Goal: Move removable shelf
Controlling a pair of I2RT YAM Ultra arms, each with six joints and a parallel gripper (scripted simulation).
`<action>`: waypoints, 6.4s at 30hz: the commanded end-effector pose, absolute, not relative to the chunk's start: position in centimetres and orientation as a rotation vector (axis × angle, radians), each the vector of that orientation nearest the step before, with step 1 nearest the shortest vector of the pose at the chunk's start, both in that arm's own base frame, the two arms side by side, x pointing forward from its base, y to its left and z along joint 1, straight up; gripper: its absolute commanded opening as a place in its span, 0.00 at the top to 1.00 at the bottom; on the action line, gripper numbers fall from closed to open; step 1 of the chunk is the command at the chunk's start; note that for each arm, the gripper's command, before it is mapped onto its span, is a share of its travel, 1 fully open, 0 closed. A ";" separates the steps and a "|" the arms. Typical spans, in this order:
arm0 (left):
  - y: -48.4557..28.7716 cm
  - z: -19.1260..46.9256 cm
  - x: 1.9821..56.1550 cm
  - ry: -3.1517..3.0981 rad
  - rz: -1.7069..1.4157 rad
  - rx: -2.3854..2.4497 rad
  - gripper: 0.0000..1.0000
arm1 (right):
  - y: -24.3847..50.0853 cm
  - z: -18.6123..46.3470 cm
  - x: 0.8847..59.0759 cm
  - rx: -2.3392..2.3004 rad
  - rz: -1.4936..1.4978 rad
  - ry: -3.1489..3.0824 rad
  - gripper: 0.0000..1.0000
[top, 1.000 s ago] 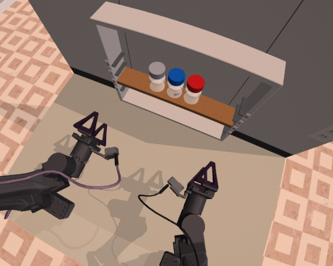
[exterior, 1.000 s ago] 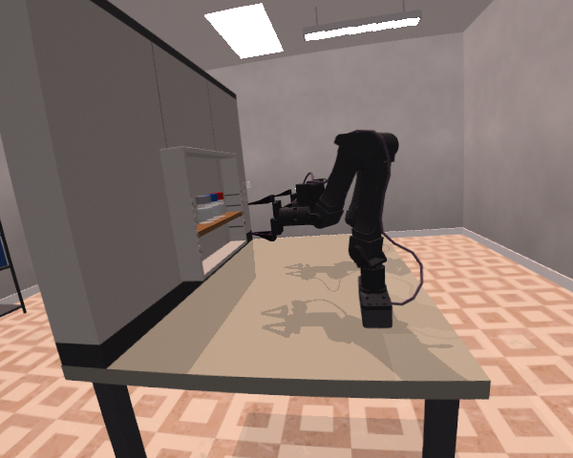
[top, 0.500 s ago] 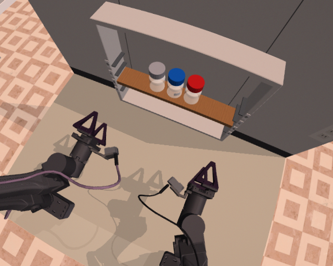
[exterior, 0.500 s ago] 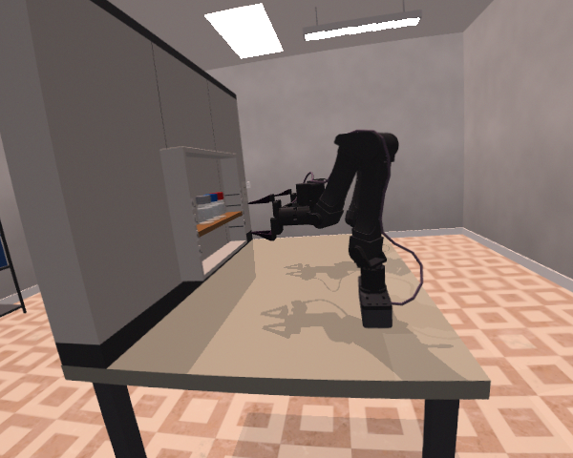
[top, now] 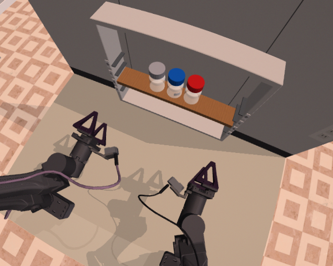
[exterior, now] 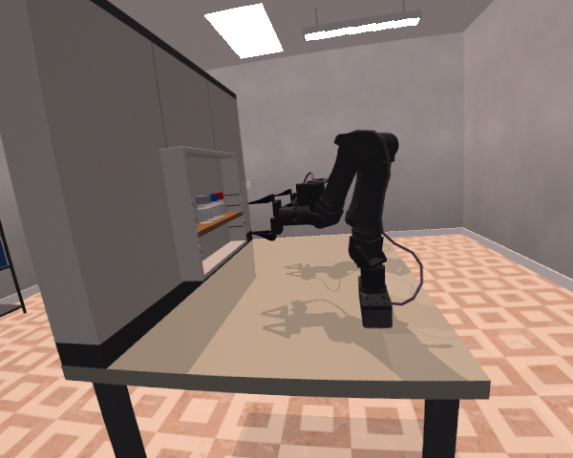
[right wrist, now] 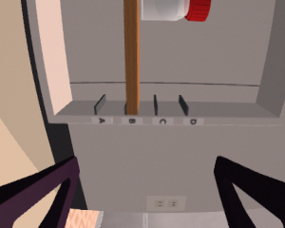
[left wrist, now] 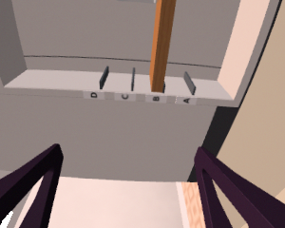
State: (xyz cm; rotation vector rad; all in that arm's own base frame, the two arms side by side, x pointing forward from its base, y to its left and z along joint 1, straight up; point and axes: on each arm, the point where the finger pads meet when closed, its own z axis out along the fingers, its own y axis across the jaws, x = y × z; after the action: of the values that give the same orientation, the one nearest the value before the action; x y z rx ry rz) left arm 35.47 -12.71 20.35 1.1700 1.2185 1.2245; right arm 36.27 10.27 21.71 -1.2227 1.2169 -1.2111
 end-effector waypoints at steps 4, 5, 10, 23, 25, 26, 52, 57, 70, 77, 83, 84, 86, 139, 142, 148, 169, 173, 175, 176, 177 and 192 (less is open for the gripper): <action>-12.7 19.3 35.2 1.228 1.228 1.197 0.00 | 10.5 21.9 36.1 -1.210 -1.208 1.208 0.00; -12.7 19.3 35.2 1.228 1.228 1.197 0.00 | 10.5 21.9 36.1 -1.210 -1.208 1.208 0.00; -12.7 19.3 35.2 1.228 1.228 1.197 0.00 | 10.5 21.9 36.1 -1.210 -1.208 1.208 0.00; -12.7 18.4 36.9 1.228 1.228 1.197 0.00 | 10.5 21.0 37.8 -1.210 -1.208 1.208 0.00; -12.7 18.2 37.2 1.228 1.228 1.197 0.00 | 10.5 20.8 38.1 -1.210 -1.208 1.208 0.00; -12.7 18.2 37.4 1.228 1.228 1.197 0.00 | 10.5 20.7 38.3 -1.210 -1.208 1.208 0.00; -12.6 16.3 41.0 1.228 1.228 1.197 0.00 | 10.6 18.9 42.0 -1.210 -1.208 1.208 0.00; -12.5 15.9 41.9 1.228 1.228 1.197 0.00 | 10.6 18.5 42.8 -1.210 -1.208 1.208 0.00; -12.5 14.9 43.7 1.228 1.228 1.197 0.00 | 10.6 17.5 44.6 -1.210 -1.208 1.208 0.00; -12.5 14.3 44.9 1.228 1.228 1.197 0.00 | 10.6 16.9 45.8 -1.210 -1.208 1.208 0.00; -12.5 14.2 45.2 1.228 1.228 1.197 0.00 | 10.6 16.8 46.1 -1.210 -1.208 1.208 0.00; -12.5 14.2 45.2 1.228 1.228 1.197 0.00 | 10.6 16.8 46.1 -1.210 -1.208 1.208 0.00; -12.5 14.2 45.2 1.228 1.228 1.197 0.00 | 10.6 16.8 46.1 -1.210 -1.208 1.208 0.00; -12.5 21.6 45.2 1.228 1.228 1.197 0.00 | 10.6 24.2 46.1 -1.210 -1.208 1.208 0.00; -12.5 22.6 45.2 1.228 1.228 1.197 0.00 | 10.6 25.2 46.1 -1.210 -1.208 1.208 0.00; -12.5 24.3 45.2 1.228 1.228 1.197 0.00 | 10.6 26.9 46.1 -1.210 -1.208 1.208 0.00; -12.5 24.3 45.2 1.228 1.228 1.197 0.00 | 10.6 26.9 46.1 -1.210 -1.208 1.208 0.00; -12.5 24.3 45.2 1.228 1.228 1.197 0.00 | 10.6 26.9 46.1 -1.210 -1.208 1.208 0.00; -12.5 24.3 45.2 1.228 1.228 1.197 0.00 | 10.6 26.9 46.1 -1.210 -1.208 1.208 0.00; -12.5 24.3 45.2 1.228 1.228 1.197 0.00 | 10.6 26.9 46.1 -1.210 -1.208 1.208 0.00; -12.5 24.3 45.2 1.228 1.228 1.197 0.00 | 10.6 26.9 46.1 -1.210 -1.208 1.208 0.00; -12.9 23.4 45.4 1.228 1.228 1.197 0.00 | 11.0 26.0 46.4 -1.210 -1.208 1.208 0.00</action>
State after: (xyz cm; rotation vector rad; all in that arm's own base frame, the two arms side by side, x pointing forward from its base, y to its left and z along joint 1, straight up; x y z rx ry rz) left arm 44.94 -12.54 22.77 1.2221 1.2380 1.2299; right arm 45.96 10.92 24.80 -1.2540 1.2256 -1.2003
